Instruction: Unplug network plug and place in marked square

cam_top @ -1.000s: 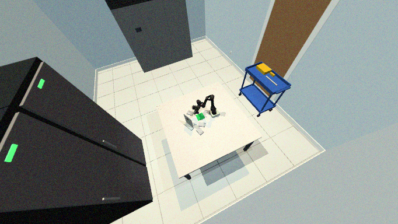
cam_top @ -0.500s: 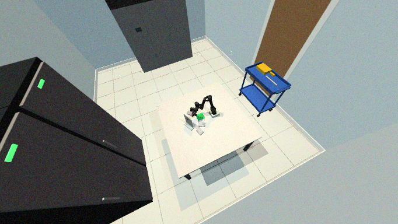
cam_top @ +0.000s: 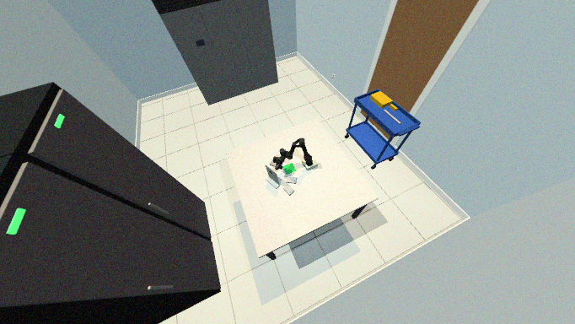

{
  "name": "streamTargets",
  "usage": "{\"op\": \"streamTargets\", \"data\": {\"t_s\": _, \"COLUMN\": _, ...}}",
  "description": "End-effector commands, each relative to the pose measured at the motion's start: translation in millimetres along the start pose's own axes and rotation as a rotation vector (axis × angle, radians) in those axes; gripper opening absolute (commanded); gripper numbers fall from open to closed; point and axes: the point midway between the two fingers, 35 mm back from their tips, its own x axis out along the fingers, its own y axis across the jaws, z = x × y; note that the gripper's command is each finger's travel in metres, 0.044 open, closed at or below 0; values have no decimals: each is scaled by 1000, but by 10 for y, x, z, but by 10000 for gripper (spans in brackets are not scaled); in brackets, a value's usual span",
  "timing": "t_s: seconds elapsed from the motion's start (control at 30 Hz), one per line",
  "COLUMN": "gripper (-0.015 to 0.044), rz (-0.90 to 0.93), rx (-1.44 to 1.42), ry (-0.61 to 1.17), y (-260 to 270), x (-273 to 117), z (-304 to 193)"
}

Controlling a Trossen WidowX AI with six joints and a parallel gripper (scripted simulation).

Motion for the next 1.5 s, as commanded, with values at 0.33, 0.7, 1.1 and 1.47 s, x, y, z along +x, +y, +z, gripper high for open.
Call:
{"op": "streamTargets", "data": {"t_s": 0.33, "gripper": 156, "rz": 1, "rx": 7, "ry": -1, "y": -12, "x": 218, "z": 61}}
{"op": "streamTargets", "data": {"t_s": 0.7, "gripper": 104, "rz": 3, "rx": 4, "ry": -2, "y": -8, "x": 339, "z": 84}}
{"op": "streamTargets", "data": {"t_s": 1.1, "gripper": 24, "rz": 3, "rx": 4, "ry": -2, "y": -8, "x": 339, "z": 84}}
{"op": "streamTargets", "data": {"t_s": 1.47, "gripper": 0, "rz": 3, "rx": 4, "ry": -2, "y": -9, "x": 315, "z": 76}}
